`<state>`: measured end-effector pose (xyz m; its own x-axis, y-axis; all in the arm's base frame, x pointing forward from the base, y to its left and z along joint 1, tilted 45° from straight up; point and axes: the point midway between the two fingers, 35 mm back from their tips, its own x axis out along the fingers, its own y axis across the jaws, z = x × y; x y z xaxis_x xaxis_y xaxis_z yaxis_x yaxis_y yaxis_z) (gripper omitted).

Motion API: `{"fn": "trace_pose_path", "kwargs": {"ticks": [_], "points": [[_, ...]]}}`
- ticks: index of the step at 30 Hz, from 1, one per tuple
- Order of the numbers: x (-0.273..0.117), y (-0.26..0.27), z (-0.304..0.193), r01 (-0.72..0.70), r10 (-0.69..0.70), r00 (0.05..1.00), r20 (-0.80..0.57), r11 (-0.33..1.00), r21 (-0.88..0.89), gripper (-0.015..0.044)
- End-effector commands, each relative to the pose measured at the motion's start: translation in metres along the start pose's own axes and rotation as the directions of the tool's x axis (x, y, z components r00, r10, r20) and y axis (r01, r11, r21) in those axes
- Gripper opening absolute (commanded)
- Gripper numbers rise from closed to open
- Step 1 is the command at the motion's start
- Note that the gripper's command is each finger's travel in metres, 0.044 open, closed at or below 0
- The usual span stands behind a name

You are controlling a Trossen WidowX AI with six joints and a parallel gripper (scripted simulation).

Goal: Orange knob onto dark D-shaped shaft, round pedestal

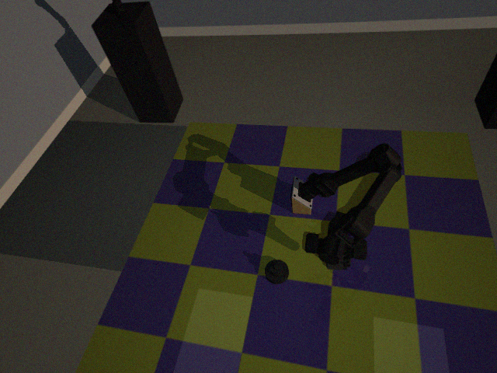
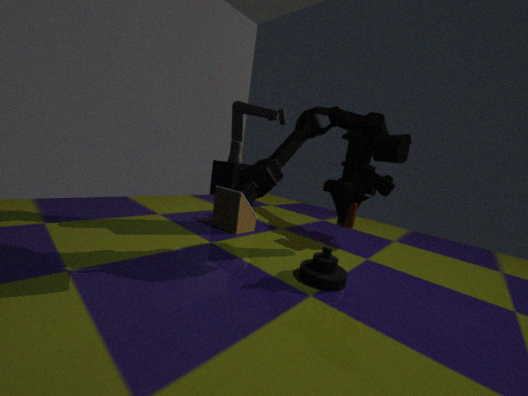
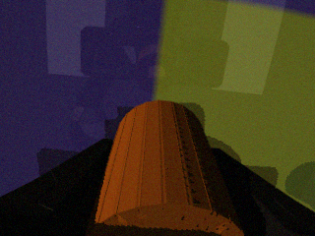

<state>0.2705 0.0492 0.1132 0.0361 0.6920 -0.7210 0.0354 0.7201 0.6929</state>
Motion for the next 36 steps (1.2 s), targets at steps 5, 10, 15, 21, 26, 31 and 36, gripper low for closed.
{"fn": "trace_pose_path", "kwargs": {"ticks": [5, 10, 15, 21, 26, 31, 36], "points": [[-0.045, 0.0, -0.002, 0.0, 0.0, 1.0, 0.003, 1.0, -0.003, 0.0], [-0.072, 0.002, -0.008, -0.008, 0.008, 1.0, 0.002, 1.0, -0.004, 0.0], [-0.075, 0.002, -0.008, -0.01, 0.01, 1.0, 0.002, 1.0, -0.004, 0.0], [-0.073, -0.012, 0.001, -0.008, 0.008, 1.0, 0.002, 1.0, -0.004, 0.0], [-0.07, -0.026, 0.008, -0.006, 0.006, 1.0, 0.003, 1.0, -0.004, 0.0], [-0.067, -0.039, 0.015, -0.005, 0.005, 1.0, 0.004, 1.0, -0.004, 0.0], [-0.064, -0.054, 0.021, -0.004, 0.004, 1.0, 0.004, 1.0, -0.004, 0.0]]}}
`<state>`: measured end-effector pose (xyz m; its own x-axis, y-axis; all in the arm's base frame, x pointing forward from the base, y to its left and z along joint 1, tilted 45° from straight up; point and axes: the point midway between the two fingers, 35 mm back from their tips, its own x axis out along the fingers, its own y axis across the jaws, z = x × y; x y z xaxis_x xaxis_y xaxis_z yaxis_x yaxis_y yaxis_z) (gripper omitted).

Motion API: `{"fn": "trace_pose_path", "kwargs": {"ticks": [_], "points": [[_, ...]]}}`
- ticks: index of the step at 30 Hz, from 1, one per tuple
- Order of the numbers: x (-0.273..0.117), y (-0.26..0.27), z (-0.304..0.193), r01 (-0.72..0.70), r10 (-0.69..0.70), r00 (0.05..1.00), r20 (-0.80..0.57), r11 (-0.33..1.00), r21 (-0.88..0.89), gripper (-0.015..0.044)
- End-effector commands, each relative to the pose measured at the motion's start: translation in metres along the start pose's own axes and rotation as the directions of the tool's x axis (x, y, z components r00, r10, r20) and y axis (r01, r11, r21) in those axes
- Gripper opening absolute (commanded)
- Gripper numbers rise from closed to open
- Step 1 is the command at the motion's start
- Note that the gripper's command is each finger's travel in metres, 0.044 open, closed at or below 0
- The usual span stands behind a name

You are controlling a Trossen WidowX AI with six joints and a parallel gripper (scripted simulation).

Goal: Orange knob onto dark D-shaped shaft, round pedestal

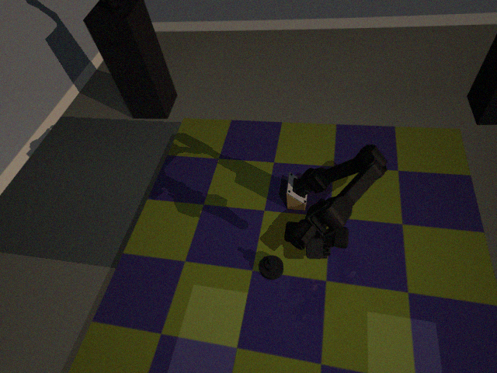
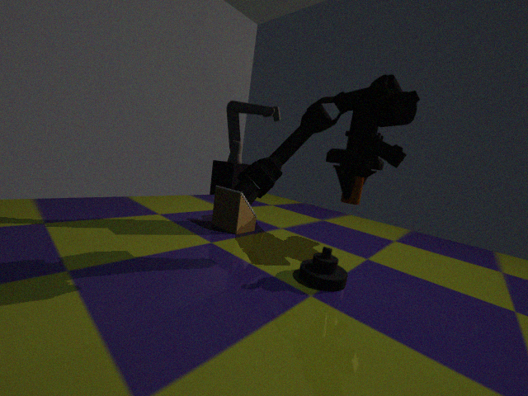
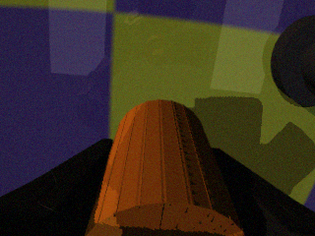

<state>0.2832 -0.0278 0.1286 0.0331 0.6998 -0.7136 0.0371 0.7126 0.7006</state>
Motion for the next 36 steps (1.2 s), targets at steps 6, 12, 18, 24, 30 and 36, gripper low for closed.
{"fn": "trace_pose_path", "kwargs": {"ticks": [6, 12, 18, 24, 30, 36], "points": [[0.003, -0.027, 0.012, 0.008, -0.008, 1.0, 0.008, 1.0, -0.007, 0.0], [0.008, -0.044, 0.018, 0.009, -0.009, 1.0, 0.009, 1.0, -0.007, 0.0], [0.013, -0.062, 0.023, 0.01, -0.01, 1.0, 0.009, 1.0, -0.008, 0.0], [0.018, -0.081, 0.027, 0.01, -0.01, 1.0, 0.009, 1.0, -0.008, 0.0], [0.024, -0.099, 0.03, 0.01, -0.01, 1.0, 0.009, 1.0, -0.009, 0.0], [0.03, -0.118, 0.032, 0.01, -0.01, 1.0, 0.009, 1.0, -0.009, 0.0]]}}
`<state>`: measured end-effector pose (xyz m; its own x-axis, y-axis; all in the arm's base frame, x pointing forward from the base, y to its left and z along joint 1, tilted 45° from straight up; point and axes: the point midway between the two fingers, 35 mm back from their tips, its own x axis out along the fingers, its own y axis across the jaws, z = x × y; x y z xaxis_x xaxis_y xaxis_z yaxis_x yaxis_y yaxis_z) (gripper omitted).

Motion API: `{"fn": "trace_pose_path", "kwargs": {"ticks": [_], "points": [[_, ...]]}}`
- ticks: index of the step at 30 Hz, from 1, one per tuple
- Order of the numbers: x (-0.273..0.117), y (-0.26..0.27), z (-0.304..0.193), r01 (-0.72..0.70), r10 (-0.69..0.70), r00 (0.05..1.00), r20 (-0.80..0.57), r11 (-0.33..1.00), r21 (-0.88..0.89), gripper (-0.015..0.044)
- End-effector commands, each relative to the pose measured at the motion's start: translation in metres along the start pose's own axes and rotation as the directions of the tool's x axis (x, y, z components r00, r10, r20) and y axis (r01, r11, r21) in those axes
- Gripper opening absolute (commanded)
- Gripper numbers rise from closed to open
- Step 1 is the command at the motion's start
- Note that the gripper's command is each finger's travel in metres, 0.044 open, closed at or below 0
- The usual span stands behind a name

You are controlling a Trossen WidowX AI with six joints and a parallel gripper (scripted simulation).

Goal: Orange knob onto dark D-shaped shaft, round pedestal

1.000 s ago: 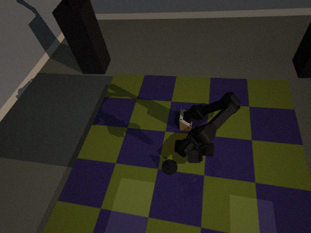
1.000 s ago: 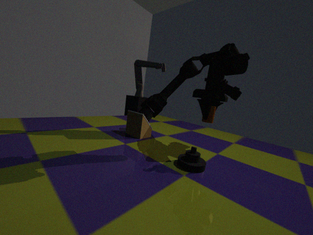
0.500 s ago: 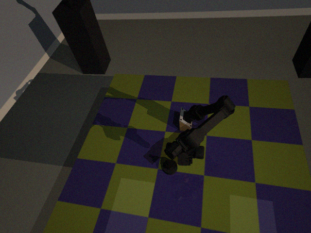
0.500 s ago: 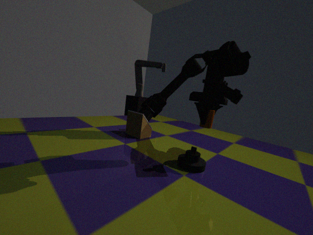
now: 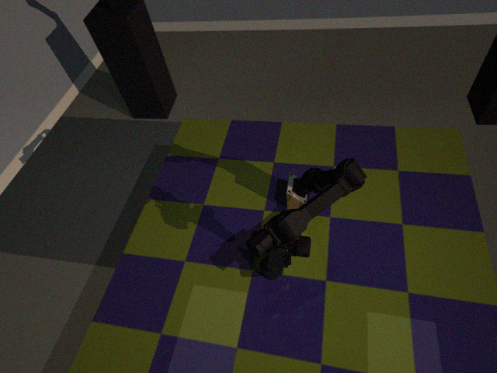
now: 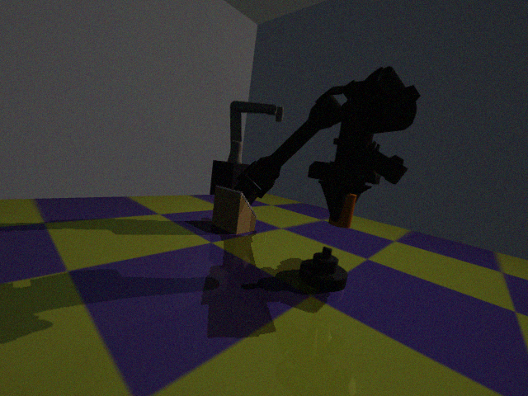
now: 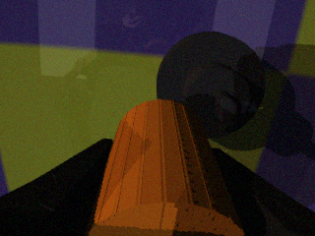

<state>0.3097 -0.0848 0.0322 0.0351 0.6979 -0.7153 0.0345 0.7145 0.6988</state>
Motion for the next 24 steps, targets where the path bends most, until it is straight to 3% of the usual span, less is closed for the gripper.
{"fn": "trace_pose_path", "kwargs": {"ticks": [1, 24], "points": [[0.002, -0.013, 0.002, 0.007, -0.007, 1.0, 0.007, 1.0, -0.007, 0.0], [0.038, -0.039, 0.003, 0.005, -0.005, 1.0, 0.008, 1.0, -0.008, 0.0]]}}
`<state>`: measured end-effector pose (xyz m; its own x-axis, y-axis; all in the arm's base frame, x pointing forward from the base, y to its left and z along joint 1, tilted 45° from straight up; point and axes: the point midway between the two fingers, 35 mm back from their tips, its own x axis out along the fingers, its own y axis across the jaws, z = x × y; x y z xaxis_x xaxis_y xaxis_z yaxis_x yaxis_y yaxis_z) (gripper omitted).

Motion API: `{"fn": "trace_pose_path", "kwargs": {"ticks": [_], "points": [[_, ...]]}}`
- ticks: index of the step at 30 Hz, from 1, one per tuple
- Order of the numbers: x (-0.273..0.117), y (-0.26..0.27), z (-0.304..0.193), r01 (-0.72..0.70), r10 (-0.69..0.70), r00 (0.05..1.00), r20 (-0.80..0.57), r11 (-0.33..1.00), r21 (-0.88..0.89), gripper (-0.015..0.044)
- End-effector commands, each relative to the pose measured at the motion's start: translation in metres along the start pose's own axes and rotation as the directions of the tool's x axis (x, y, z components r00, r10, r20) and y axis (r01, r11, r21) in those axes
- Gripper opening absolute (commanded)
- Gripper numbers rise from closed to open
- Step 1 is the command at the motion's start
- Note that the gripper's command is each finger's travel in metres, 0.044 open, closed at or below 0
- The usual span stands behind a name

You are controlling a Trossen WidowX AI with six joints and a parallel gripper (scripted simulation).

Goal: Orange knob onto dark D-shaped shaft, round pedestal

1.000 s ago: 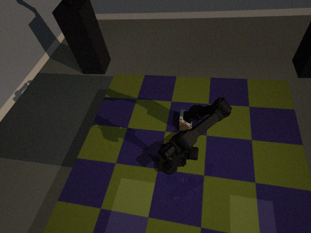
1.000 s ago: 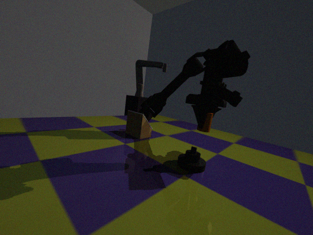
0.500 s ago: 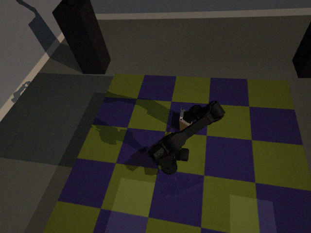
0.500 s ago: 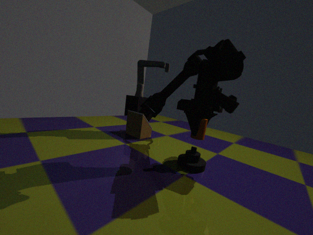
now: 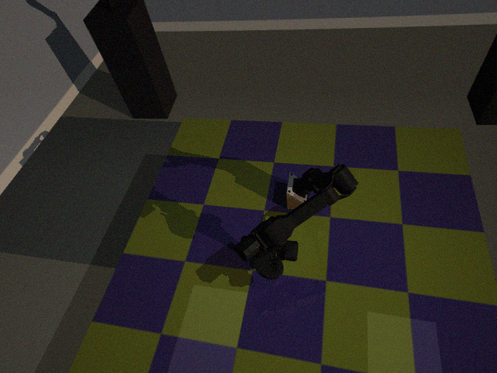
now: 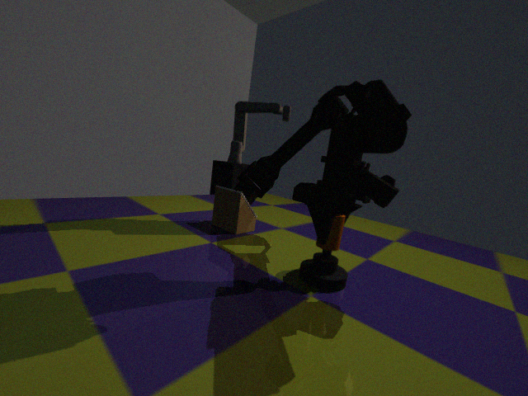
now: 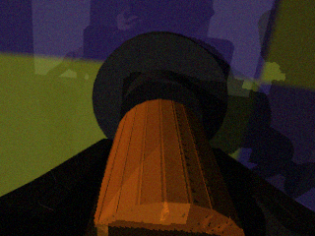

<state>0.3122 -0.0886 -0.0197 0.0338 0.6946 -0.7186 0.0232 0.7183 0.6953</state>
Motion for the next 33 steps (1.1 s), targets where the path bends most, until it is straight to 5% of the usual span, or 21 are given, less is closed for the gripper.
{"fn": "trace_pose_path", "kwargs": {"ticks": [1, 33], "points": [[0.0018, -0.0005, 0.0008, 0.0, 0.0, 1.0, 0.009, 1.0, 0.002, 0.0], [-0.0021, -0.0008, -0.0006, 0.001, 0.0, 1.0, 0.009, 0.996, -0.087, 0.0]]}}
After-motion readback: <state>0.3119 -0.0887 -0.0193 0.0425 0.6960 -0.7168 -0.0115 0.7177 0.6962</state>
